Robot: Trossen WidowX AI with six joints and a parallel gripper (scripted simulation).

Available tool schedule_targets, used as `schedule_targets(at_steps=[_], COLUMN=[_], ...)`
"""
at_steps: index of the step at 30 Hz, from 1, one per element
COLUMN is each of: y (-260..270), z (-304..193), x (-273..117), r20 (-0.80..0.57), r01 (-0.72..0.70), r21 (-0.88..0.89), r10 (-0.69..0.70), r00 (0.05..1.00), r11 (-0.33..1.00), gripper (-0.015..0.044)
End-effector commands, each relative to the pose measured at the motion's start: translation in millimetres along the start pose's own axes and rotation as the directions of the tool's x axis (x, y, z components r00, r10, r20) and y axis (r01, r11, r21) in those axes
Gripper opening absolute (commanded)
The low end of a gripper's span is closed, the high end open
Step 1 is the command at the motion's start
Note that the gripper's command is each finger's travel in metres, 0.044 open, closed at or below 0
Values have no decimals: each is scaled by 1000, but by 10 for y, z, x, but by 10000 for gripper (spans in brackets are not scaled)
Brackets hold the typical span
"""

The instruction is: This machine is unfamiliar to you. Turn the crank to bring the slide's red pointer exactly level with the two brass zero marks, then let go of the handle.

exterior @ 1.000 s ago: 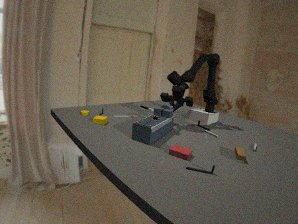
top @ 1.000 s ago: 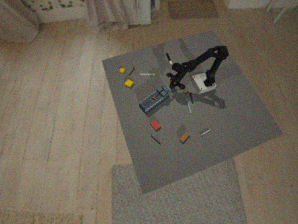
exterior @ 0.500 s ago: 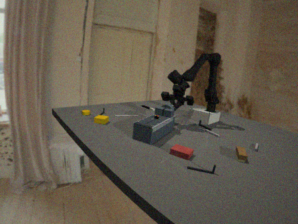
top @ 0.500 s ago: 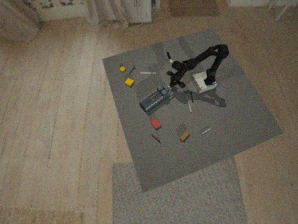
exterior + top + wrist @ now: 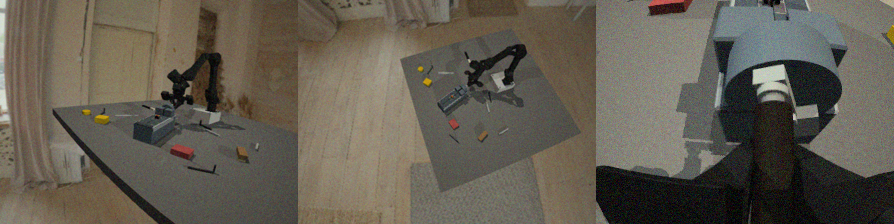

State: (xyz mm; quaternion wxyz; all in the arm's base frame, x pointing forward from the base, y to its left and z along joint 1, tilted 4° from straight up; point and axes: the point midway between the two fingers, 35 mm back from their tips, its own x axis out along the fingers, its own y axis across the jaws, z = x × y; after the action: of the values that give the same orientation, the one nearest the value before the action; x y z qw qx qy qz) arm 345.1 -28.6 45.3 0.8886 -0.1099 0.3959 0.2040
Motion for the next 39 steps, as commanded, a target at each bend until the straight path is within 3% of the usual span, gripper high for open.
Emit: schedule_targets(at_steps=[1, 39], y=[-87, -217], z=[22, -8], x=[-27, -1], r20=[8, 8], r01=[20, 21], r21=[1, 0], r10=[-20, -21], r00=[1000, 1000], r11=[1000, 1000], gripper=[0, 0])
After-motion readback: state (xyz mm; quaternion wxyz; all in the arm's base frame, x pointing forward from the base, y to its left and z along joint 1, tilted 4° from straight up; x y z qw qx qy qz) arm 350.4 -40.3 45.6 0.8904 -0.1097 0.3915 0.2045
